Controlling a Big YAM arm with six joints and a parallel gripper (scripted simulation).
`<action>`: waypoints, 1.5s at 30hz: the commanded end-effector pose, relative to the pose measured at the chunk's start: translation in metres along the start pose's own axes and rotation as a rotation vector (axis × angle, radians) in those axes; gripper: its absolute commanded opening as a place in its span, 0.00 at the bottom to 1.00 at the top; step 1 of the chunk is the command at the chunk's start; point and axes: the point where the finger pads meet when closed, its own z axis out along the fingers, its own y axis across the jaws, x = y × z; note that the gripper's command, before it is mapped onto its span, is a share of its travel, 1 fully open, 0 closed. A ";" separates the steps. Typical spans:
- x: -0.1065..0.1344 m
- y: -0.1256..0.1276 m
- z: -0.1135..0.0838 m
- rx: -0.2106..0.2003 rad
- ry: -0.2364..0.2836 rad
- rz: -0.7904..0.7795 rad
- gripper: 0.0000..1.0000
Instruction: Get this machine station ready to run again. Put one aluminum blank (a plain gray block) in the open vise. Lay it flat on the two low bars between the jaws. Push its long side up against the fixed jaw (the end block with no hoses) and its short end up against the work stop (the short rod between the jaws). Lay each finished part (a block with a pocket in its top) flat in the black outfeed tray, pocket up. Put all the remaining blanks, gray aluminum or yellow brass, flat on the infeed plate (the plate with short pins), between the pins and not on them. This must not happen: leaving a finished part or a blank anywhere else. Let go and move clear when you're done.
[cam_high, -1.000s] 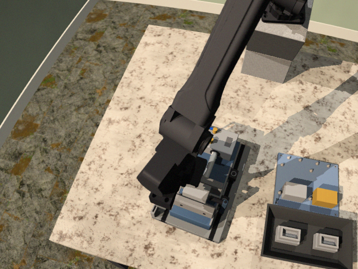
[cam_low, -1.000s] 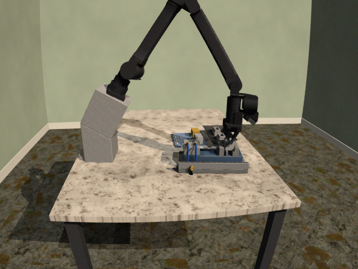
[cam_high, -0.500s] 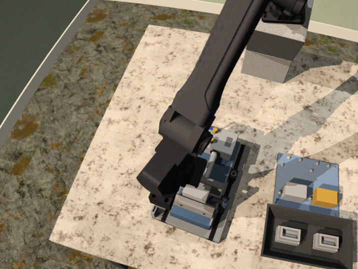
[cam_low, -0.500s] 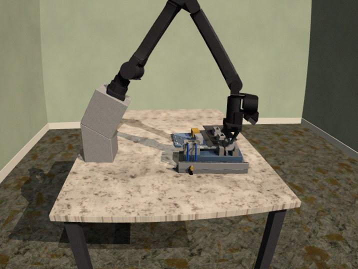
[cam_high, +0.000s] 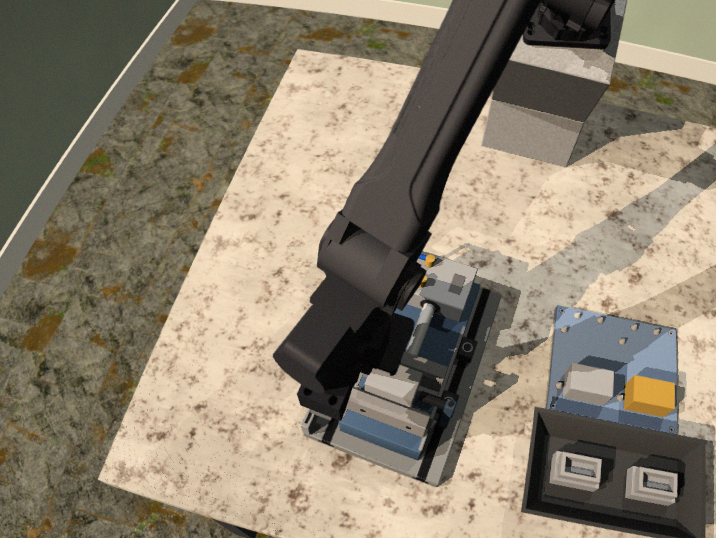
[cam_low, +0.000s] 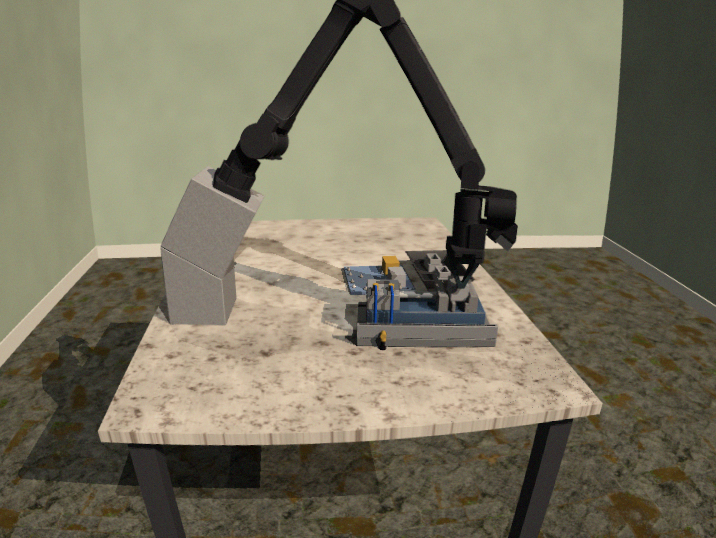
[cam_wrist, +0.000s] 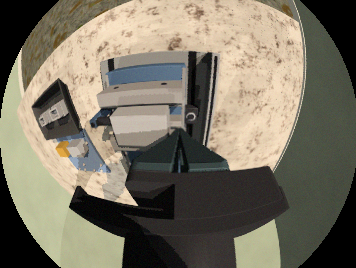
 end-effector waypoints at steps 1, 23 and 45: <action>-0.024 0.000 -0.015 0.011 -0.043 0.003 0.00; -0.022 -0.001 -0.010 0.009 -0.032 0.005 0.00; -0.021 -0.001 -0.009 0.008 -0.029 0.006 0.00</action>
